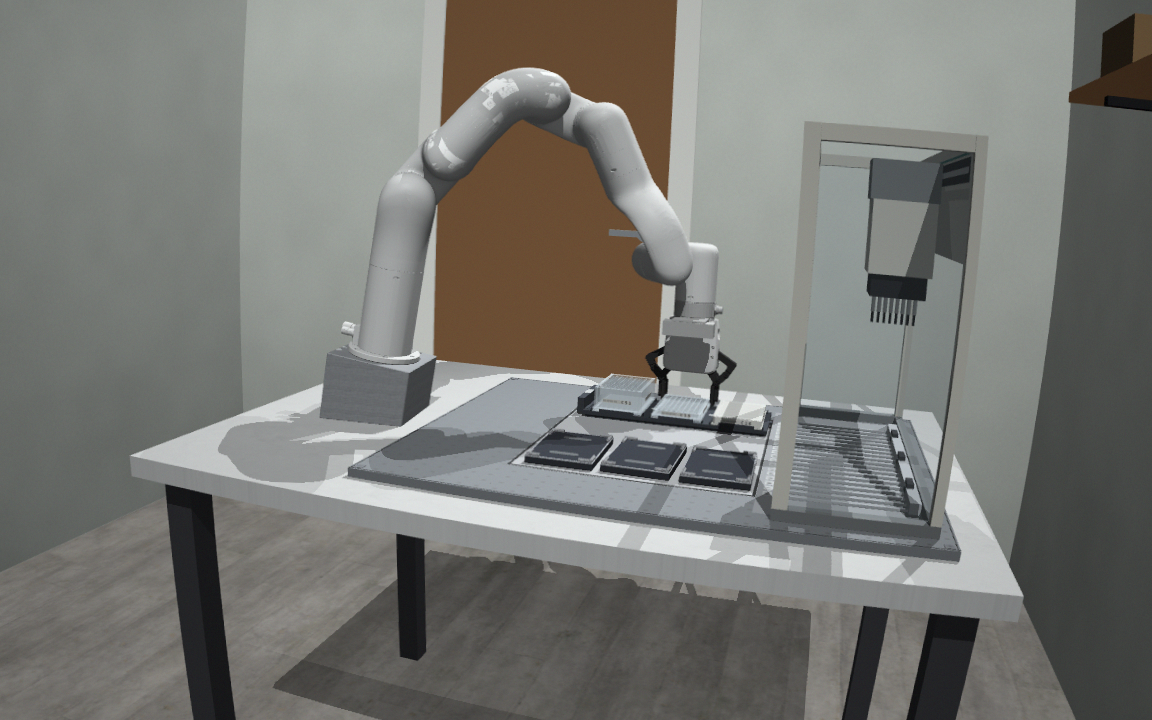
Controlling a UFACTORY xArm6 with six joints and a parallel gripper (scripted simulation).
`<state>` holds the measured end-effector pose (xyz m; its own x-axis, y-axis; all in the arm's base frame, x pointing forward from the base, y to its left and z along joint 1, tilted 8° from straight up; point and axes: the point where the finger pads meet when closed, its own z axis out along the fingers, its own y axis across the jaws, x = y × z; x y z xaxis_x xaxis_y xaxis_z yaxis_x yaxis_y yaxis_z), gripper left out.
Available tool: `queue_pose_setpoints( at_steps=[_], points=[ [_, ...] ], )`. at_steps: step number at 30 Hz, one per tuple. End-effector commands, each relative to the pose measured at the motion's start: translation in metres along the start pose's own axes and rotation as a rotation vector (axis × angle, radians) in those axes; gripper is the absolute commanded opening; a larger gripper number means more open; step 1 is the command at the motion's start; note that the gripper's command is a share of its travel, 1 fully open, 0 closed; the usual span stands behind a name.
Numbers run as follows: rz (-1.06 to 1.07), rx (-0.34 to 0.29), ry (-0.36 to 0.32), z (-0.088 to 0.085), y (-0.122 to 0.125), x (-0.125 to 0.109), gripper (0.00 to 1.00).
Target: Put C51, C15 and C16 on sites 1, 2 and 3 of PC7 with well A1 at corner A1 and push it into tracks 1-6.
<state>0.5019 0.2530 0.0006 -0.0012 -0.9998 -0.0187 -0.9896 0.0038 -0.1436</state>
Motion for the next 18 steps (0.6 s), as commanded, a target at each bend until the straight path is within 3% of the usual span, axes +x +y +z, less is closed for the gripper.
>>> queue_pose_setpoints(
  at_steps=[1, 18],
  points=[
    [0.0, 0.004, -0.002, -0.0018, -0.0017, 0.0009, 1.0],
    [0.0, 0.004, -0.002, -0.0018, -0.0017, 0.0085, 1.0]
  ],
)
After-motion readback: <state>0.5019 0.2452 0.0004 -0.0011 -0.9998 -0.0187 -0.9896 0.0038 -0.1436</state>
